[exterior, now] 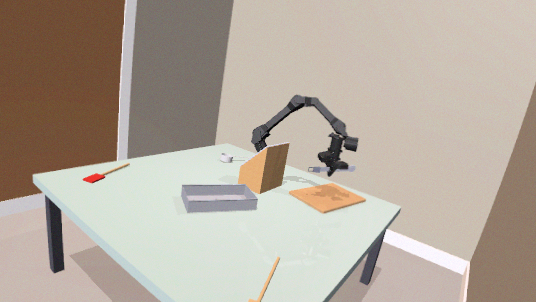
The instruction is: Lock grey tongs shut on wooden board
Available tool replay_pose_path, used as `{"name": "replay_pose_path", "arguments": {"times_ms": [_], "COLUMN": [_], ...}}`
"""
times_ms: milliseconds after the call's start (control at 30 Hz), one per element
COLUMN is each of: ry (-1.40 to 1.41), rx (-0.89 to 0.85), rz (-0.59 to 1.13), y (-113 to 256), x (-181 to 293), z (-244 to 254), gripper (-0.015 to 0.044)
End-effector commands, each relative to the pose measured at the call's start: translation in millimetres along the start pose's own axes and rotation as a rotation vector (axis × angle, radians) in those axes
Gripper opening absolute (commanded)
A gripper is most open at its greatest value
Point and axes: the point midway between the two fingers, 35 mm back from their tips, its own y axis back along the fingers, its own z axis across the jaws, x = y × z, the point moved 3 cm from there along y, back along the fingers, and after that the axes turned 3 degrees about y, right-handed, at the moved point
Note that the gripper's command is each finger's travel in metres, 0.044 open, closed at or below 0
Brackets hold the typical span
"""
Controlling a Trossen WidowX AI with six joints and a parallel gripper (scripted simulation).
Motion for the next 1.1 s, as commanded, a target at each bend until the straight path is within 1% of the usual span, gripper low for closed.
{"name": "replay_pose_path", "arguments": {"times_ms": [0,1067], "ry": [-0.003,-0.002], "rx": [0.003,0.005], "rz": [0.004,0.005], "y": [-8,-61], "x": [1,0], "z": [0,-1], "gripper": [-0.0150,-0.0150]}}
